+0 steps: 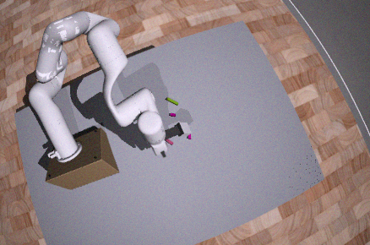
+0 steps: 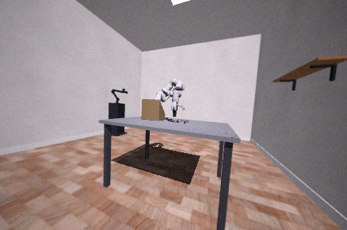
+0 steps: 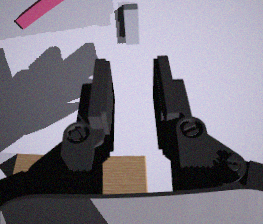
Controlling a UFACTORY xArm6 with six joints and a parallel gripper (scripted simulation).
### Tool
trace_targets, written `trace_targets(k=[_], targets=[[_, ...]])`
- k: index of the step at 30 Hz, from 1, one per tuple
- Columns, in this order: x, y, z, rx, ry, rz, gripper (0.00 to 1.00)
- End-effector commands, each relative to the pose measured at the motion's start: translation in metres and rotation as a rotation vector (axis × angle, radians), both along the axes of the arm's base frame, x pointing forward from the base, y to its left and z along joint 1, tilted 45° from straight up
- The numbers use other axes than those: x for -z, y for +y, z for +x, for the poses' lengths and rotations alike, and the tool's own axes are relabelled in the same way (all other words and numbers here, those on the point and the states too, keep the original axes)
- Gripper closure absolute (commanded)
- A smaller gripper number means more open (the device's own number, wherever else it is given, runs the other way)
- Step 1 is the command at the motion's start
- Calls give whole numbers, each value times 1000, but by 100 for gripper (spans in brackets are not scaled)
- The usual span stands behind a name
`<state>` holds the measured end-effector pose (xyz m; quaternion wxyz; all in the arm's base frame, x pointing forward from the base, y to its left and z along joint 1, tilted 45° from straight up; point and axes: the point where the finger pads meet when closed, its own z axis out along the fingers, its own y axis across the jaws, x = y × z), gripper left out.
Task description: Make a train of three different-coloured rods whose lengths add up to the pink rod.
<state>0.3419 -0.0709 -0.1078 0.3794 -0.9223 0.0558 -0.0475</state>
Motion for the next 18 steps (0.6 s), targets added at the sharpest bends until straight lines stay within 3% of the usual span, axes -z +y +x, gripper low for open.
trace_targets(k=[1,18], targets=[[0,-1,1,1,-2,-2,76],[1,0,1,1,-2,-2,76]])
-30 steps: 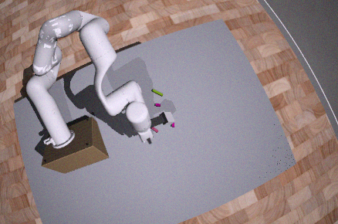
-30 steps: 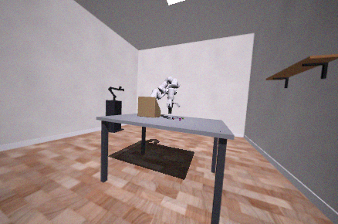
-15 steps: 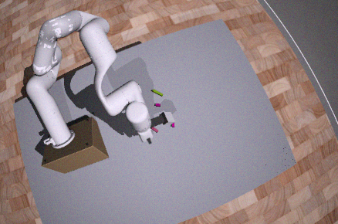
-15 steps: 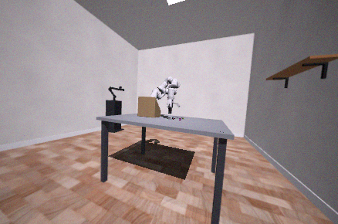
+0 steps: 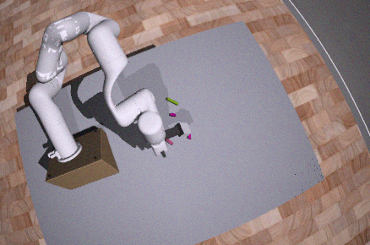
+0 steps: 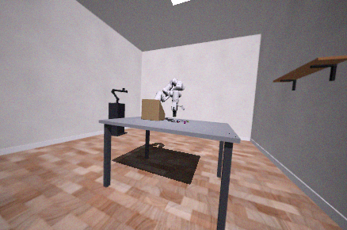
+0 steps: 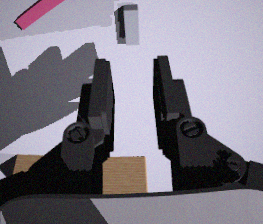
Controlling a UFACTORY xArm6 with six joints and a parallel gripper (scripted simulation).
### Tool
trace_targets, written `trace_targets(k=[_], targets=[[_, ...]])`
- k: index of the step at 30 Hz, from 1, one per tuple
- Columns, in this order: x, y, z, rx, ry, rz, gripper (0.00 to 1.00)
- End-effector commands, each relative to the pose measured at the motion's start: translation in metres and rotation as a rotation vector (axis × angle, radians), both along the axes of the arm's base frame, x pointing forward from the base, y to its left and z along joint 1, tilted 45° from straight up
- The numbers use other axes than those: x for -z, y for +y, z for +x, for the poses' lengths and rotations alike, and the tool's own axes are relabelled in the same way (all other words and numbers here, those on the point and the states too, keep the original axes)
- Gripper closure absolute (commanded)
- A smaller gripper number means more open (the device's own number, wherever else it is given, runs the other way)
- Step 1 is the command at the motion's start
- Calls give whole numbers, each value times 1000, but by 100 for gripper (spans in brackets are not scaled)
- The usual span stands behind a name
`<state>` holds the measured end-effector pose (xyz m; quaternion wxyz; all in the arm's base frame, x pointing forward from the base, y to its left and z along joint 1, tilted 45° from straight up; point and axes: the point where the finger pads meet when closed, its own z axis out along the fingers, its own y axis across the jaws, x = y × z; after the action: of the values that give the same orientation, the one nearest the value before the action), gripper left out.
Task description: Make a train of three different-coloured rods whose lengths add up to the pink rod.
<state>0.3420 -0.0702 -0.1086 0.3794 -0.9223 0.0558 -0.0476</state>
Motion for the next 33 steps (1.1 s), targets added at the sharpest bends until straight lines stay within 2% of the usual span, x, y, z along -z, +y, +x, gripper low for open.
trace_targets(k=[1,33], targets=[[1,0,1,1,-2,-2,76],[28,26,6,1,-2,-2,76]])
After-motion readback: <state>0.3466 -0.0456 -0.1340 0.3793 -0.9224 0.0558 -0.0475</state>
